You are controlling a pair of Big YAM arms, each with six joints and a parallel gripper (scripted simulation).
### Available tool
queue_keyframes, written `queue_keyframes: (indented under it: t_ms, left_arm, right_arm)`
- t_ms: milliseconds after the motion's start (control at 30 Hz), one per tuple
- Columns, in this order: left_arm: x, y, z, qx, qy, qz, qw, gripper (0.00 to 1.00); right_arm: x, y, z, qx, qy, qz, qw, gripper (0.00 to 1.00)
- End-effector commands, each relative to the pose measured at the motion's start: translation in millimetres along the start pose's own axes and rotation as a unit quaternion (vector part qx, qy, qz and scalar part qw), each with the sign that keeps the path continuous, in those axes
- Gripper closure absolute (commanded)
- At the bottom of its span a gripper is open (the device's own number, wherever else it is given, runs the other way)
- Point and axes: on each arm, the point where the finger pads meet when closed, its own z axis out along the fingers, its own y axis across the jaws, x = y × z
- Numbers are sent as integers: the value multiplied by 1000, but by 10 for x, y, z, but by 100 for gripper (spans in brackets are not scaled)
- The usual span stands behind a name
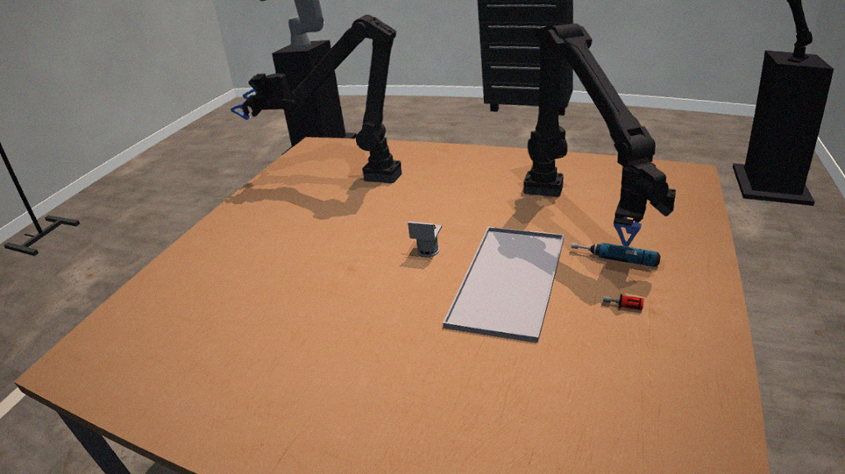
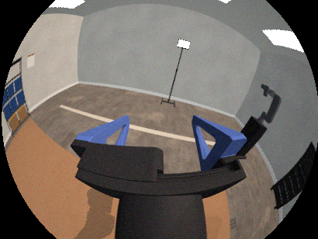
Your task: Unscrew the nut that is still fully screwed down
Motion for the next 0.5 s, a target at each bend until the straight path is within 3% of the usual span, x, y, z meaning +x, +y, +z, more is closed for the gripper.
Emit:
queue_keyframes:
  t_ms: [0,467]
  left_arm:
    - [-222,-15,-125,1,-1,-32,999,35]
    - [-118,-135,-130,0,2,-18,1000,35]
  right_arm:
    - [-188,-38,65,4,-19,0,1000,0]
    - [-188,-38,65,4,-19,0,1000,0]
